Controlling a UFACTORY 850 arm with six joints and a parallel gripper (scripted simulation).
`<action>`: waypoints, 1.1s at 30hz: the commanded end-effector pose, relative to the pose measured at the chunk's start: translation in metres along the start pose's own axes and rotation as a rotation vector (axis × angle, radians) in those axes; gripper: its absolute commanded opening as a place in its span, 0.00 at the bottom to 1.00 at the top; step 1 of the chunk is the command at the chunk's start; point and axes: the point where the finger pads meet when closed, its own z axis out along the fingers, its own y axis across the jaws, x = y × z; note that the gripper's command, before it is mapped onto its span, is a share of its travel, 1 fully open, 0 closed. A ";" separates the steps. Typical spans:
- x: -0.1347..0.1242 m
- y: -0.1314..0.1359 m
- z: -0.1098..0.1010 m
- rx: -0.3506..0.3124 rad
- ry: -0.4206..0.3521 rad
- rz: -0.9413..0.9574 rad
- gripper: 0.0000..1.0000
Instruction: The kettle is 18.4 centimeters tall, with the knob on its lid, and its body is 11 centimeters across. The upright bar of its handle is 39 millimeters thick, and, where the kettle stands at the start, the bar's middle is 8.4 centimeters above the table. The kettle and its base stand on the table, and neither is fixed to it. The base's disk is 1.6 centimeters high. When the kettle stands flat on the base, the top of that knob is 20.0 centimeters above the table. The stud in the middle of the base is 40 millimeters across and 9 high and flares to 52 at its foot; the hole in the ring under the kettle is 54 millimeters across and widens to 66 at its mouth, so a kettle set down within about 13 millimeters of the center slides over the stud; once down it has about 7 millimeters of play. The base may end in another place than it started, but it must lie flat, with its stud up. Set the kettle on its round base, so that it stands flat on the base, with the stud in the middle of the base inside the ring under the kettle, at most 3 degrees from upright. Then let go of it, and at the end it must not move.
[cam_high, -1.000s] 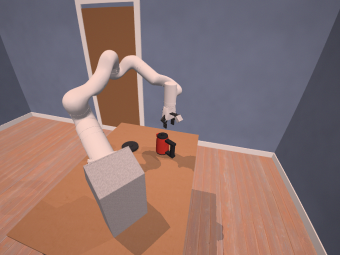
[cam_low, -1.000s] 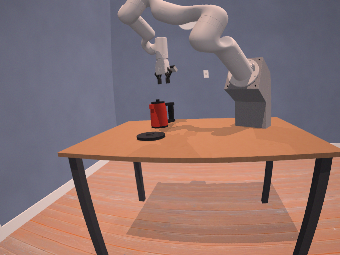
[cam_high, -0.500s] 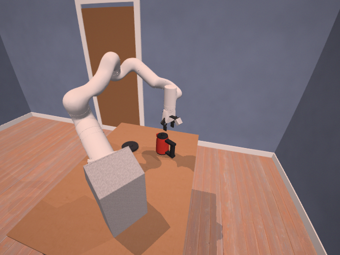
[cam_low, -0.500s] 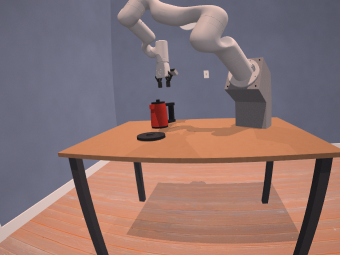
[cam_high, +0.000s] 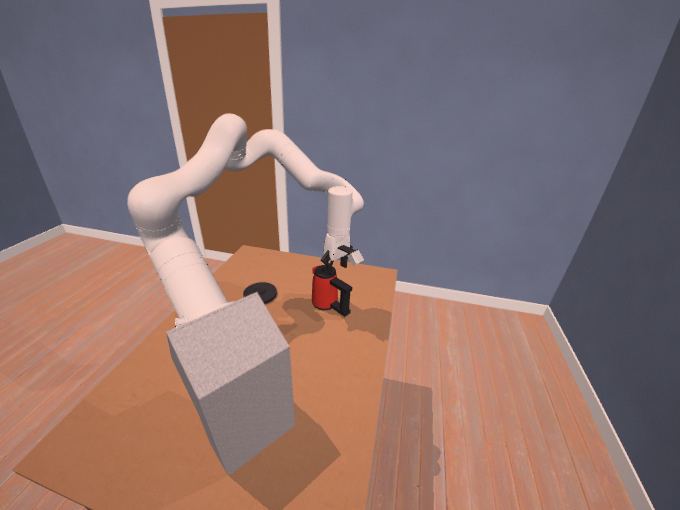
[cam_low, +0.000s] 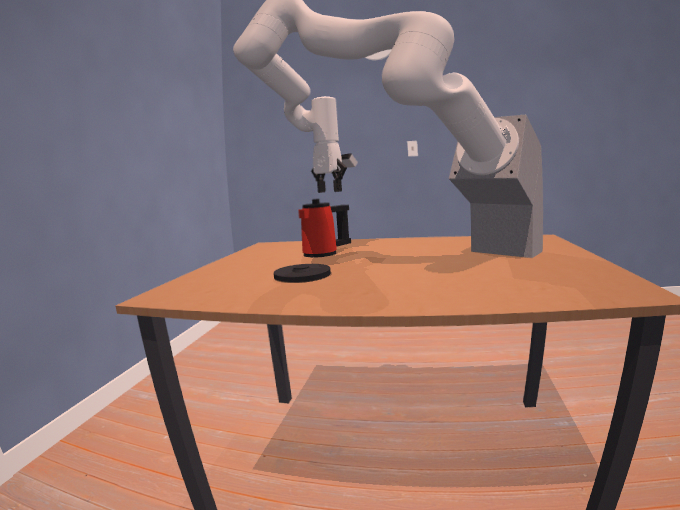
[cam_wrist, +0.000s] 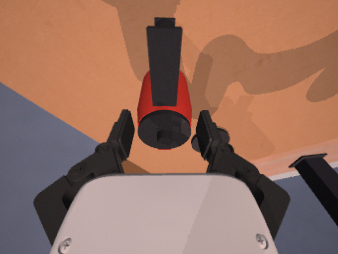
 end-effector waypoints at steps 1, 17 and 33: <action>0.000 -0.001 0.013 0.002 0.000 -0.001 0.81; 0.000 -0.001 0.044 0.002 0.000 -0.001 0.81; 0.000 -0.001 0.044 0.002 0.000 -0.001 0.81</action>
